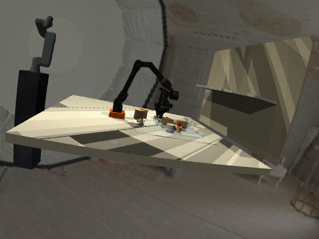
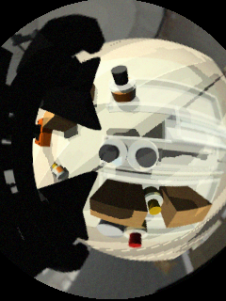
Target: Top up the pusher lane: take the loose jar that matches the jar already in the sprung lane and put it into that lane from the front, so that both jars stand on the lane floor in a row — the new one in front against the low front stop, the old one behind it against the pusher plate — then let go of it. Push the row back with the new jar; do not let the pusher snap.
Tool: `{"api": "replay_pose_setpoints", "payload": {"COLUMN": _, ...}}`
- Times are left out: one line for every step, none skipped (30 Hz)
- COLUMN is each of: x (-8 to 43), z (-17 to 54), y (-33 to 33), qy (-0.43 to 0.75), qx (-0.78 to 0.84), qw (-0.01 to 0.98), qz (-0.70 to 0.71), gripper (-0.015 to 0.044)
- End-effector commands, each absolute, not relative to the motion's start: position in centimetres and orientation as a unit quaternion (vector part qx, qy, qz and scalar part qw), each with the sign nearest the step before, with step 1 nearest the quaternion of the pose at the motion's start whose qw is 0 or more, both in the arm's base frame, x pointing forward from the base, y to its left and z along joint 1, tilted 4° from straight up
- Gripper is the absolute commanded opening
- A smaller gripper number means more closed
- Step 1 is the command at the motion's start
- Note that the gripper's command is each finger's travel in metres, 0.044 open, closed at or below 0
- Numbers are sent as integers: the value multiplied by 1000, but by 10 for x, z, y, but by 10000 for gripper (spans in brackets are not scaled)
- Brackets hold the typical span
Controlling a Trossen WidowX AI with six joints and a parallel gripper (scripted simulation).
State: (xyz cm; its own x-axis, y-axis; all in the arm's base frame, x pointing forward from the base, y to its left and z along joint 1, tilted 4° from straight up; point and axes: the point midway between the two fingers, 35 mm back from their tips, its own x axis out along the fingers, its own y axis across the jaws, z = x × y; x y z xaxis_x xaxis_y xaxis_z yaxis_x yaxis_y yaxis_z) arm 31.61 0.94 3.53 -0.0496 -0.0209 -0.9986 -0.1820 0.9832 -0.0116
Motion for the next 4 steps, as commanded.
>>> {"api": "replay_pose_setpoints", "payload": {"x": 306, "z": 39, "y": 7, "qy": 718, "qx": -71, "qw": 689, "qz": 59, "gripper": 308}}
{"api": "replay_pose_setpoints", "payload": {"x": 302, "z": 39, "y": 6, "qy": 719, "qx": -71, "qw": 689, "qz": 59, "gripper": 308}}
{"api": "replay_pose_setpoints", "payload": {"x": 299, "z": 39, "y": 5, "qy": 719, "qx": -71, "qw": 689, "qz": 59, "gripper": 308}}
{"api": "replay_pose_setpoints", "payload": {"x": 295, "z": 39, "y": 4, "qy": 719, "qx": -71, "qw": 689, "qz": 59, "gripper": 308}}
